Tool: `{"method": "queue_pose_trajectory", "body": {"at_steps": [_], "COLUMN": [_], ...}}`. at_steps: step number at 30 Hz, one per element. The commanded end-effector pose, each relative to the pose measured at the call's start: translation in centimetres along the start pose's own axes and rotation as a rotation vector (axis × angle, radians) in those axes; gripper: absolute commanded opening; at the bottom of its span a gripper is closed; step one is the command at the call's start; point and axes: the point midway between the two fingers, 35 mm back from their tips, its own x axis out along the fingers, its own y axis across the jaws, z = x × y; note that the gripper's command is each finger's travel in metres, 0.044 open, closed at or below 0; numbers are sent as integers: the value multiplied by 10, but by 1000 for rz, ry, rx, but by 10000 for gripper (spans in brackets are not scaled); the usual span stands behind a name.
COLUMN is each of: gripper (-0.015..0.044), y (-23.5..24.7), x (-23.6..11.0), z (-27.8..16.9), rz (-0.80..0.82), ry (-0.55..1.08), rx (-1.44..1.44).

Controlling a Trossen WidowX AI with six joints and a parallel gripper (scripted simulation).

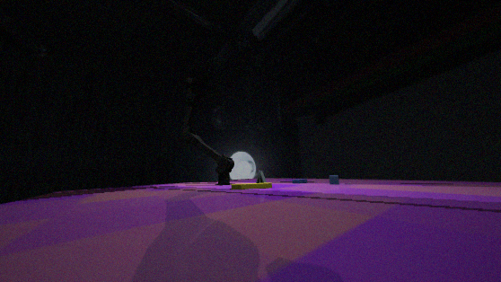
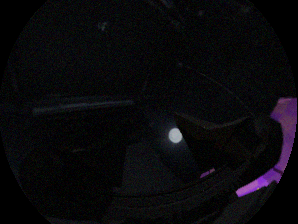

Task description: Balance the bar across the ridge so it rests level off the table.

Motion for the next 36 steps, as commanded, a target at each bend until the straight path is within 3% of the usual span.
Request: {"method": "queue_pose_trajectory", "body": {"at_steps": [1, 9, 18, 36], "gripper": [315, 315, 315, 315], "y": [-15, -65, -130, -298], "x": [22, 58, 74, 47], "z": [-40, -125, -197, -305], "rz": [-58, -197, -314, -468], "ry": [92, 304, 536, 1126], "rx": [-128, -379, -617, -1058]}}
